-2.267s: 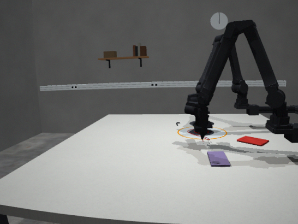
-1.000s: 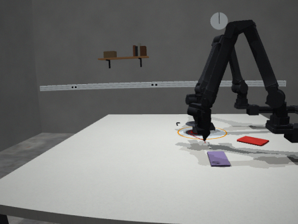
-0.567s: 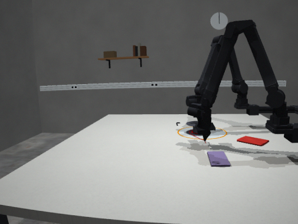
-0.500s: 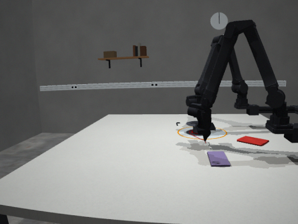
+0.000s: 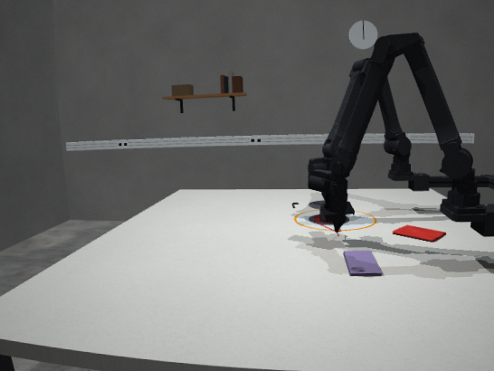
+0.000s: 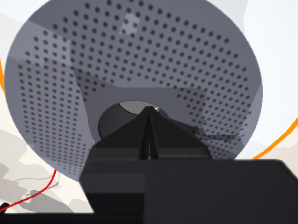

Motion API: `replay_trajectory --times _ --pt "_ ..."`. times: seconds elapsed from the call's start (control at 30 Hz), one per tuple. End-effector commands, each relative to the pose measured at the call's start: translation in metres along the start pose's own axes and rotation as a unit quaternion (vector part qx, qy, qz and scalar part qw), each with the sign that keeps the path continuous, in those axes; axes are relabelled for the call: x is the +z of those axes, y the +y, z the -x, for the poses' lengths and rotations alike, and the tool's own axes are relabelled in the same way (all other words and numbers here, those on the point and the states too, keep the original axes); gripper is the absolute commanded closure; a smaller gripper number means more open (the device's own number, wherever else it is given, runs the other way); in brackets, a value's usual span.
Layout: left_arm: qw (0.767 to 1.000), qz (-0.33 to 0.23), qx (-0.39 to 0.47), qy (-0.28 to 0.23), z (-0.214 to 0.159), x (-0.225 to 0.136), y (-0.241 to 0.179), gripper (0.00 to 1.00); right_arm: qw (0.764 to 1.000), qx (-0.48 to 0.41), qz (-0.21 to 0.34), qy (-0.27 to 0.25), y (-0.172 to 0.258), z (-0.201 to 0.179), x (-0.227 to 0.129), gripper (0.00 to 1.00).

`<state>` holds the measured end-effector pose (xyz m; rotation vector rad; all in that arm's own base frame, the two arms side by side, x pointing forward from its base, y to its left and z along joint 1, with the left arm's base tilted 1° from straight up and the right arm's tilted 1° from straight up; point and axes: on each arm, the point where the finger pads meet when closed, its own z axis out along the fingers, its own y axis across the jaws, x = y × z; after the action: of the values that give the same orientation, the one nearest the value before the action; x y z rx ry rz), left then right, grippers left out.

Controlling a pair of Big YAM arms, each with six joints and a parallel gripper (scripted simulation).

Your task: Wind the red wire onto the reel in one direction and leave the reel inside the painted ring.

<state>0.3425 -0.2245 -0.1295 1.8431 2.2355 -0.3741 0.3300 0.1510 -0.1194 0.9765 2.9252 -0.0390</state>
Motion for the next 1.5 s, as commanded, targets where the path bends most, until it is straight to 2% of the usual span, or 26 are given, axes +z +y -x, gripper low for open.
replay_trajectory --times 0.0,0.2,0.4,0.47,0.5,0.6,0.63,0.67,0.97,1.03,1.17,1.47 --pt "1.000 0.008 -0.001 -0.009 0.014 -0.005 0.007 1.00 0.985 -0.173 0.006 0.004 0.003 -0.002 0.004 1.00" --pt "1.000 0.008 -0.001 -0.009 0.014 -0.005 0.006 1.00 0.943 -0.332 0.008 0.002 0.007 -0.003 0.002 1.00" --pt "1.000 0.008 -0.001 -0.009 0.014 -0.005 0.006 1.00 0.875 -0.484 0.007 0.006 0.019 -0.003 -0.005 1.00" --pt "1.000 0.008 -0.001 -0.009 0.014 -0.005 0.006 1.00 0.875 -0.484 0.007 0.006 0.019 -0.003 -0.005 1.00" --pt "1.000 0.008 -0.001 -0.009 0.014 -0.005 0.006 1.00 0.837 -0.546 0.007 0.010 0.020 -0.002 -0.006 1.00" --pt "1.000 0.008 -0.001 -0.009 0.014 -0.005 0.006 1.00 0.790 -0.613 0.009 0.014 0.022 0.001 -0.007 1.00" --pt "1.000 0.008 -0.002 -0.009 0.014 -0.005 0.006 1.00 0.773 -0.635 0.011 0.016 0.022 0.001 -0.007 0.97" --pt "1.000 0.008 -0.002 -0.009 0.013 -0.005 0.005 1.00 0.765 -0.644 0.011 0.017 0.022 0.001 -0.007 0.93" --pt "1.000 0.006 0.000 -0.016 0.011 -0.004 0.001 1.00 0.765 -0.644 0.011 0.017 0.022 0.001 -0.007 0.62" --pt "1.000 0.006 0.000 -0.016 0.011 -0.004 0.001 1.00 0.765 -0.644 0.011 0.017 0.022 0.001 -0.007 0.62" --pt "1.000 0.005 -0.001 -0.019 0.008 -0.004 0.000 1.00 0.765 -0.644 0.011 0.017 0.022 0.001 -0.007 0.48" --pt "1.000 0.005 -0.001 -0.019 0.008 -0.004 0.000 1.00 0.765 -0.644 0.011 0.017 -0.006 -0.010 -0.003 0.48"
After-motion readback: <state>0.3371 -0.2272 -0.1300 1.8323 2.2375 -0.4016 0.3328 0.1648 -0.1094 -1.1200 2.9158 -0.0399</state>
